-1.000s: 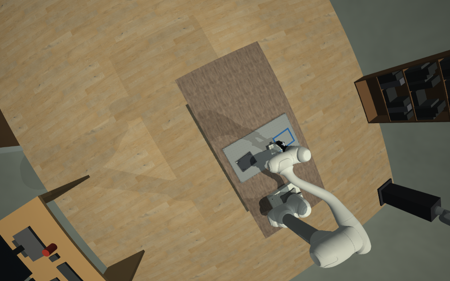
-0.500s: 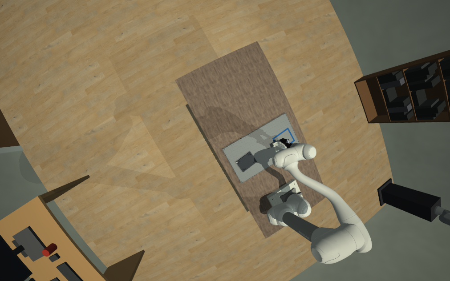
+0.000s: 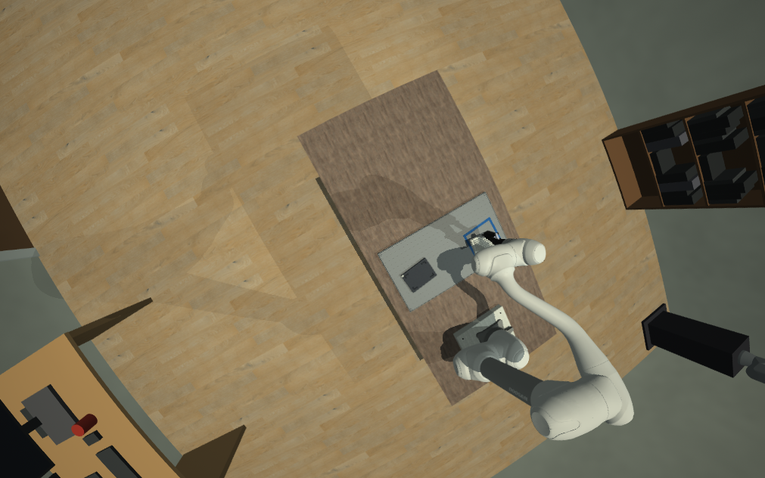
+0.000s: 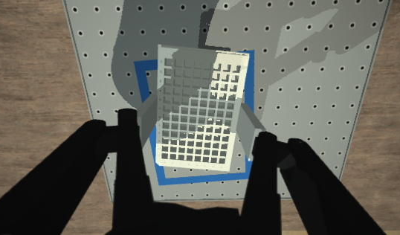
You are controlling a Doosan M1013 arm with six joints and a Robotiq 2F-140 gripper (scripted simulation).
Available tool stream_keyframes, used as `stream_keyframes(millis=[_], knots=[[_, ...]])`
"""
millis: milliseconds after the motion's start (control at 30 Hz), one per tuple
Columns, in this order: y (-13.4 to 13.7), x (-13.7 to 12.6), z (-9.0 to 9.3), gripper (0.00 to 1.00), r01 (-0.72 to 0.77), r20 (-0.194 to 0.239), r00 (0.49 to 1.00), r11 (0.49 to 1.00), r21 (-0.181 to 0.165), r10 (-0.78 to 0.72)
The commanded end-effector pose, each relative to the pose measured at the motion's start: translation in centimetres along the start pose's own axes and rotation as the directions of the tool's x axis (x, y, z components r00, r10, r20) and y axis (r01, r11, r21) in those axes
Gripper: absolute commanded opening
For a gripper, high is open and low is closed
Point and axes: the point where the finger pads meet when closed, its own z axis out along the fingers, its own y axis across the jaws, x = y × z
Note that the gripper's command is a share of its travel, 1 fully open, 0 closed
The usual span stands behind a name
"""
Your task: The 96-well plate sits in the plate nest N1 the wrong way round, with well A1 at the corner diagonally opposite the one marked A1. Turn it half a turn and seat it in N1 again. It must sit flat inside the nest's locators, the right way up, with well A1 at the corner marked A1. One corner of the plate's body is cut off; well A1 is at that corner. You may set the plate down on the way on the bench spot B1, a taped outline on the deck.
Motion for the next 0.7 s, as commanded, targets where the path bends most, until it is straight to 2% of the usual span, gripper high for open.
stream_keyframes(millis=[0, 333, 600, 667], knots=[[0.4, -1.2, 0.2, 0.0, 0.006, -0.003, 1.0, 1.0, 0.001, -0.006], [0.7, -4.5, 0.3, 0.0, 0.006, -0.003, 1.0, 1.0, 0.001, -0.006], [0.7, -4.6, 0.3, 0.0, 0.006, -0.003, 1.0, 1.0, 0.001, -0.006], [0.7, -4.6, 0.3, 0.0, -0.06, -0.003, 0.998, 0.998, 0.001, 0.06]])
